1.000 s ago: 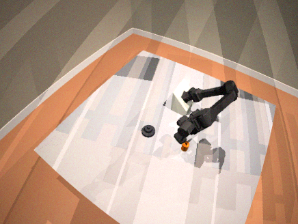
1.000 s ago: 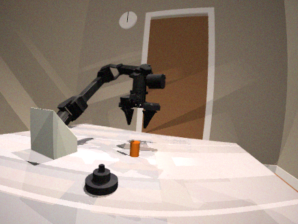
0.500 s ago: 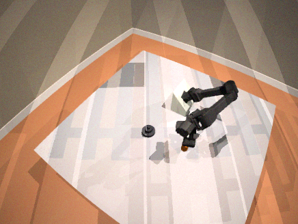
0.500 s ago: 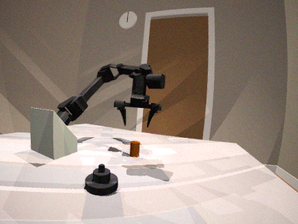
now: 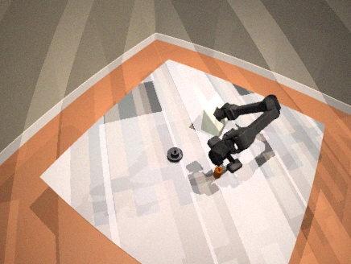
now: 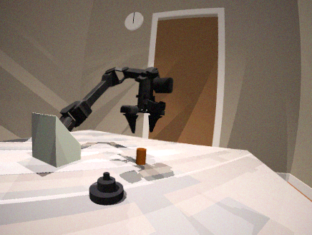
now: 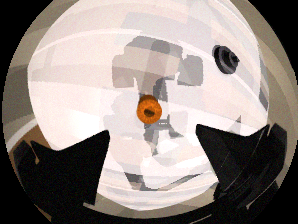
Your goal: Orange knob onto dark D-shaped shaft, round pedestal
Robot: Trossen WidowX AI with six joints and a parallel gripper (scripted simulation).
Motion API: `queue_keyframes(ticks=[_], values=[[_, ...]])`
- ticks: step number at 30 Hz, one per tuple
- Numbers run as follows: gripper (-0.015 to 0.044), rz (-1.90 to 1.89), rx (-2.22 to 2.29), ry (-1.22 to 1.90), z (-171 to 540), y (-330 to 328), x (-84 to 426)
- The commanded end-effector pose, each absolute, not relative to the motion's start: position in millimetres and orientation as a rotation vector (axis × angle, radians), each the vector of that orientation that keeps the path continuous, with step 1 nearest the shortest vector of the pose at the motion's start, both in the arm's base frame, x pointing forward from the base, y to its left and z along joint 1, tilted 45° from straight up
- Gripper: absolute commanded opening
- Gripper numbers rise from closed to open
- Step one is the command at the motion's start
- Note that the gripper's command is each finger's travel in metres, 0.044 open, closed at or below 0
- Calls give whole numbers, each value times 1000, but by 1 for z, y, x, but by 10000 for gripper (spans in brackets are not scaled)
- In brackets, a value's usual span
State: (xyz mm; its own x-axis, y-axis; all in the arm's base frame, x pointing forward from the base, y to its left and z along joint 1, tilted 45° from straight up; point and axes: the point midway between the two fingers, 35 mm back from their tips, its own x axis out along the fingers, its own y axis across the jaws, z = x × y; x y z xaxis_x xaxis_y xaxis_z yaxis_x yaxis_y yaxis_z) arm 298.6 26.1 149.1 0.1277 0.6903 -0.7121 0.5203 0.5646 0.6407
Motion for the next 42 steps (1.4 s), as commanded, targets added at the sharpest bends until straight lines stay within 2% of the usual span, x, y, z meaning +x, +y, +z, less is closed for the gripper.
queue_keyframes(ticks=[1, 16, 21, 42], values=[[440, 558, 636, 1363, 149, 27, 298], [440, 558, 636, 1363, 149, 27, 298], [440, 559, 636, 1362, 126, 50, 302], [440, 559, 636, 1362, 104, 71, 307]])
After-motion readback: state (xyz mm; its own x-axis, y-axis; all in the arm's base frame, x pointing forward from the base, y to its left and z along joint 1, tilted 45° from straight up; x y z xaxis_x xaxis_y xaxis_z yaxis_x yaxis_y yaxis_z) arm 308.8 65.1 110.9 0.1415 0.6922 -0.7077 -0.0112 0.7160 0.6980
